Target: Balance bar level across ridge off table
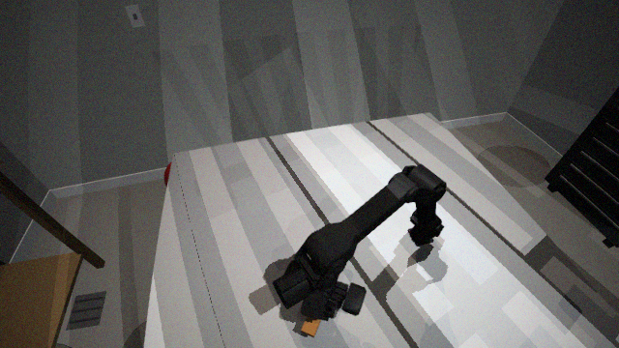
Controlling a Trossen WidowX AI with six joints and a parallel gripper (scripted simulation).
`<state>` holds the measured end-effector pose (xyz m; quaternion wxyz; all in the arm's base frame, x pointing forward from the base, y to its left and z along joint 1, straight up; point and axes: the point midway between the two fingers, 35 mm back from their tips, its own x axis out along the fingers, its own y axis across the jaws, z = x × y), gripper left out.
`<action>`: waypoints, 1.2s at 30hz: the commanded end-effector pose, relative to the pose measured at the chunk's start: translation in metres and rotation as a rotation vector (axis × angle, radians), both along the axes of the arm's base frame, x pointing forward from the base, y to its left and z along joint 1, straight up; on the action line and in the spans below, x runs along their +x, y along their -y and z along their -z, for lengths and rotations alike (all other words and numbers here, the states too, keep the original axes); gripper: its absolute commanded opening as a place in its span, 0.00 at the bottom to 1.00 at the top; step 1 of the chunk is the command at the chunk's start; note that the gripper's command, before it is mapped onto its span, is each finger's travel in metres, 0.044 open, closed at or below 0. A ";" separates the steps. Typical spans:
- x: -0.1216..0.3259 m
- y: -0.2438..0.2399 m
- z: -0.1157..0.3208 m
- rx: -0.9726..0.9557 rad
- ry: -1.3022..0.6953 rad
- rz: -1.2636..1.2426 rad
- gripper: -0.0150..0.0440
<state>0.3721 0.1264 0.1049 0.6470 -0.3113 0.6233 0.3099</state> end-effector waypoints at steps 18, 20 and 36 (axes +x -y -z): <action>0.000 0.001 0.003 -0.002 0.000 0.001 0.25; 0.000 0.001 0.003 -0.002 0.000 0.001 0.25; 0.000 0.001 0.004 -0.002 0.000 0.001 0.25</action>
